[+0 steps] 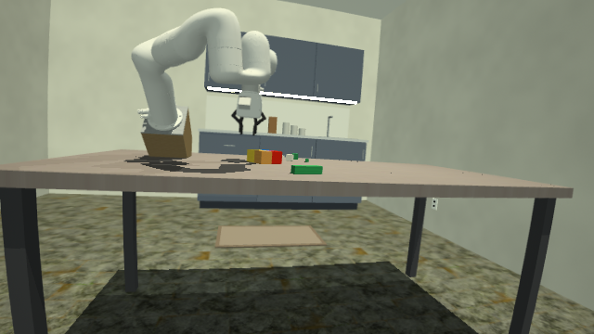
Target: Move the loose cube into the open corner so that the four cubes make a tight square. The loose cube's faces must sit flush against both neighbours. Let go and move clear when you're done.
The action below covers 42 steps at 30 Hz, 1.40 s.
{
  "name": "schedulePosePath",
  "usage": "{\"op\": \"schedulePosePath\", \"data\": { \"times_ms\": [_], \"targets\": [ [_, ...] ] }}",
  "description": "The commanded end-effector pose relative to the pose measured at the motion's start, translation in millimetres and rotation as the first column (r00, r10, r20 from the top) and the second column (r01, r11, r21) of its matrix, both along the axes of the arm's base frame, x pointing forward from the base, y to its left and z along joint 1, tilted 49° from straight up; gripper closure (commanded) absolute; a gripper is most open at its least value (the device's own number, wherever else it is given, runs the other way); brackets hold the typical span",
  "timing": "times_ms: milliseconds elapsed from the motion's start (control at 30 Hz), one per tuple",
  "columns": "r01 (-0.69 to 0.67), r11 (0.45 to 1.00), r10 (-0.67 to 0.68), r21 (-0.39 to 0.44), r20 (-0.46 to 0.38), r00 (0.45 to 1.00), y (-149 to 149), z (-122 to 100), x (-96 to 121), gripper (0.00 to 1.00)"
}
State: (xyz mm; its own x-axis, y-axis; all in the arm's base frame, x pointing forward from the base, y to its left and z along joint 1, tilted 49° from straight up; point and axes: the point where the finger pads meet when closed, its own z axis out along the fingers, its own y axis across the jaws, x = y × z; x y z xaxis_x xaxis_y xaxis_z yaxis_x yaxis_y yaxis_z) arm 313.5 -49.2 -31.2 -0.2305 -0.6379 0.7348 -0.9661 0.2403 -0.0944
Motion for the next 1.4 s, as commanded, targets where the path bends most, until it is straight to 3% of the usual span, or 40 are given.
{"op": "schedulePosePath", "data": {
  "times_ms": [0, 267, 333, 367, 533, 833, 900, 933, 1367],
  "targets": [
    [0.183, 0.983, -0.175, -0.018, 0.209, 0.962, 9, -8, 8, 0.51],
    [0.403, 0.914, -0.375, 0.033, 0.442, 0.815, 20, -22, 18, 0.51],
    [0.403, 0.914, -0.375, 0.033, 0.442, 0.815, 20, -22, 18, 0.51],
    [0.476, 0.877, -0.436, 0.063, 0.518, 0.736, 21, -24, 19, 0.51],
    [0.572, 0.811, -0.514, 0.123, 0.617, 0.596, 28, -33, 25, 0.51],
    [0.710, 0.647, -0.604, 0.279, 0.756, 0.253, 37, -46, 33, 0.51],
    [0.710, 0.647, -0.604, 0.279, 0.756, 0.253, 37, -46, 33, 0.51],
    [0.735, 0.588, -0.610, 0.337, 0.781, 0.130, 38, -47, 33, 0.51],
    [0.727, 0.346, -0.512, 0.593, 0.769, -0.383, 42, -55, 37, 0.51]
  ]
}}
